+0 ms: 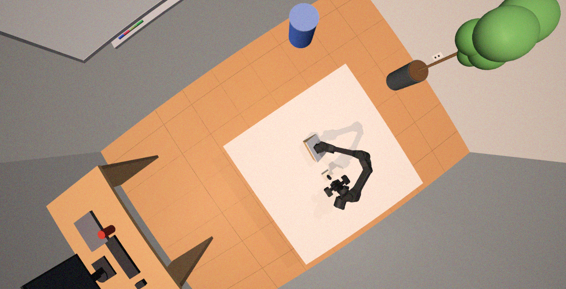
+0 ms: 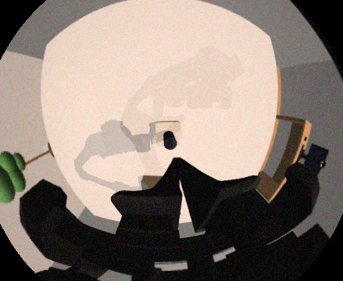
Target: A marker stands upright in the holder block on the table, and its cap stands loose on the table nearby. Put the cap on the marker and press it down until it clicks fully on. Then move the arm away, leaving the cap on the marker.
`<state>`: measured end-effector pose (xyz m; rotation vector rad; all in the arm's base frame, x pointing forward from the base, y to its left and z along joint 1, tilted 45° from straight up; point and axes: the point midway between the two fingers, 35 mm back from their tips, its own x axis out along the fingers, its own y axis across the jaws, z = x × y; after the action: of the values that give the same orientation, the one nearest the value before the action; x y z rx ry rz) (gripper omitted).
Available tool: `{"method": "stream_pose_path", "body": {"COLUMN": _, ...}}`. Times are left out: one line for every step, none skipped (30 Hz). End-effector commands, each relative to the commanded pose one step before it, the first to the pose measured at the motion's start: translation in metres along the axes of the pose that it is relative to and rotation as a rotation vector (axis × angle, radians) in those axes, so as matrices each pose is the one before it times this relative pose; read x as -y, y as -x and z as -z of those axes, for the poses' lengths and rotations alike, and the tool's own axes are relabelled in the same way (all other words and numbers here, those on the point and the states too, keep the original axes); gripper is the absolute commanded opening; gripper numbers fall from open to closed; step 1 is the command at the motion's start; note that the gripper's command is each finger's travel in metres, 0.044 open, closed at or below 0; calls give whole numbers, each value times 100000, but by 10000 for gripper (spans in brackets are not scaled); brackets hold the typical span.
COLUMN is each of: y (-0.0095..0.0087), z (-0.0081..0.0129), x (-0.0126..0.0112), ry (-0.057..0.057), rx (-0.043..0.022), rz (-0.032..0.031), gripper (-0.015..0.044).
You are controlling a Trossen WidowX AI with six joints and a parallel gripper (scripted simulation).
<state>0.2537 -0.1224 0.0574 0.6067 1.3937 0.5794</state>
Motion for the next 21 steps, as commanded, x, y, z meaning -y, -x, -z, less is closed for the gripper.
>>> {"method": "stream_pose_path", "body": {"y": 2082, "z": 354, "x": -26, "ry": 151, "rx": -714, "rz": -29, "gripper": 0}}
{"method": "stream_pose_path", "body": {"y": 0, "z": 0, "x": 0, "ry": 0, "rx": 0, "rz": 0, "gripper": 0}}
{"method": "stream_pose_path", "body": {"y": 0, "z": 0, "x": 0, "ry": 0, "rx": 0, "rz": 0, "gripper": 0}}
{"method": "stream_pose_path", "body": {"y": 0, "z": 0, "x": 0, "ry": 0, "rx": 0, "rz": 0, "gripper": 26}}
{"method": "stream_pose_path", "body": {"y": 0, "z": 0, "x": 0, "ry": 0, "rx": 0, "rz": 0, "gripper": 53}}
{"method": "stream_pose_path", "body": {"y": 0, "z": 0, "x": 0, "ry": 0, "rx": 0, "rz": 0, "gripper": 79}}
{"method": "stream_pose_path", "body": {"y": 0, "z": 0, "x": 0, "ry": 0, "rx": 0, "rz": 0, "gripper": 105}}
{"method": "stream_pose_path", "body": {"y": 0, "z": 0, "x": 0, "ry": 0, "rx": 0, "rz": 0, "gripper": 131}}
{"method": "stream_pose_path", "body": {"y": 0, "z": 0, "x": 0, "ry": 0, "rx": 0, "rz": 0, "gripper": 157}}
{"method": "stream_pose_path", "body": {"y": 0, "z": 0, "x": 0, "ry": 0, "rx": 0, "rz": 0, "gripper": 184}}
{"method": "stream_pose_path", "body": {"y": 0, "z": 0, "x": 0, "ry": 0, "rx": 0, "rz": 0, "gripper": 210}}
{"method": "stream_pose_path", "body": {"y": 0, "z": 0, "x": 0, "ry": 0, "rx": 0, "rz": 0, "gripper": 236}}
{"method": "stream_pose_path", "body": {"y": 0, "z": 0, "x": 0, "ry": 0, "rx": 0, "rz": 0, "gripper": 263}}
{"method": "stream_pose_path", "body": {"y": 0, "z": 0, "x": 0, "ry": 0, "rx": 0, "rz": 0, "gripper": 289}}
{"method": "stream_pose_path", "body": {"y": 0, "z": 0, "x": 0, "ry": 0, "rx": 0, "rz": 0, "gripper": 315}}
{"method": "stream_pose_path", "body": {"y": 0, "z": 0, "x": 0, "ry": 0, "rx": 0, "rz": 0, "gripper": 341}}
{"method": "stream_pose_path", "body": {"y": 0, "z": 0, "x": 0, "ry": 0, "rx": 0, "rz": 0, "gripper": 368}}
{"method": "stream_pose_path", "body": {"y": 0, "z": 0, "x": 0, "ry": 0, "rx": 0, "rz": 0, "gripper": 394}}
{"method": "stream_pose_path", "body": {"y": 0, "z": 0, "x": 0, "ry": 0, "rx": 0, "rz": 0, "gripper": 420}}
{"method": "stream_pose_path", "body": {"y": 0, "z": 0, "x": 0, "ry": 0, "rx": 0, "rz": 0, "gripper": 440}}
{"method": "stream_pose_path", "body": {"y": 0, "z": 0, "x": 0, "ry": 0, "rx": 0, "rz": 0, "gripper": 440}}
